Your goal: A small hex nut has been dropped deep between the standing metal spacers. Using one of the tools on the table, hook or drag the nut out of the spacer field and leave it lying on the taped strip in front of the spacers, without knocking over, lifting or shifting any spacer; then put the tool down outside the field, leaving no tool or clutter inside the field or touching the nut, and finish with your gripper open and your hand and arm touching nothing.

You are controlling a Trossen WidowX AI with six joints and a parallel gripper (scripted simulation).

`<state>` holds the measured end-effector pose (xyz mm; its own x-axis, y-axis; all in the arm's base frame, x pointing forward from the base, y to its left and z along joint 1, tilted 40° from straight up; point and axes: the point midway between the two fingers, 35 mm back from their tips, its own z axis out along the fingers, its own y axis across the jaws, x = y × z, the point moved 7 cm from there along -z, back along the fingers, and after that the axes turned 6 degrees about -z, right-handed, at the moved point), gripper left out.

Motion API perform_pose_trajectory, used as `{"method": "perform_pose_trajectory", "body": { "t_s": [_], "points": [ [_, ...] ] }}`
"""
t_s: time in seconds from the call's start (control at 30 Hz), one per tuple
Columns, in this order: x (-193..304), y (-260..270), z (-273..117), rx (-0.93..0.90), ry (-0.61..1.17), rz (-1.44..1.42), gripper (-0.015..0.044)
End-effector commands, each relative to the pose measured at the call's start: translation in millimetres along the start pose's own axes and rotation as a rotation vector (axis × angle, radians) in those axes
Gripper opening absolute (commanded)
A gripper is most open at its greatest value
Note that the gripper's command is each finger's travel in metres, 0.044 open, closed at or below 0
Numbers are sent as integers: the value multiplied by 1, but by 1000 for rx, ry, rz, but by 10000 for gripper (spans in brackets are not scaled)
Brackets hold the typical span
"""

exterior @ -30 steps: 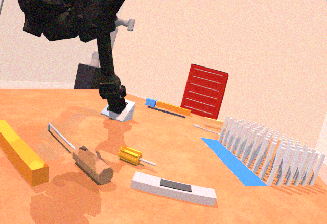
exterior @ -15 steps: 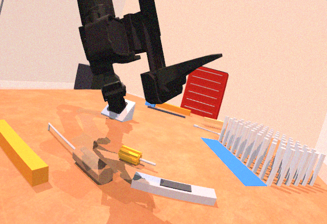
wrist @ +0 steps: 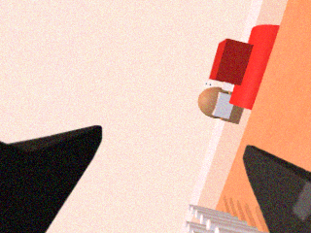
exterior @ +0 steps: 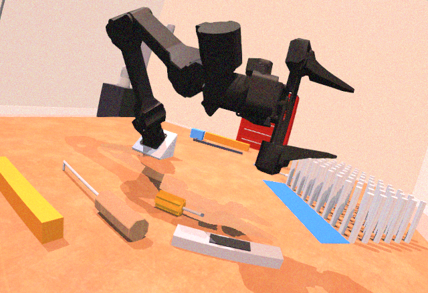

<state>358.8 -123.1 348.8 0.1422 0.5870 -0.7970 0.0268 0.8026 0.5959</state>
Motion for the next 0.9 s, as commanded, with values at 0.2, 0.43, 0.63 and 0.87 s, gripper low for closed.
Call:
{"method": "perform_pose_trajectory", "body": {
  "t_s": [0.2,0.43,0.63,0.87],
  "points": [
    [132,12,1,148,329,-543,440],
    [206,22,-25,136,570,-977,440],
    [213,22,-28,130,594,-1024,440],
    [213,22,-28,130,594,-1024,440]
  ]
}}
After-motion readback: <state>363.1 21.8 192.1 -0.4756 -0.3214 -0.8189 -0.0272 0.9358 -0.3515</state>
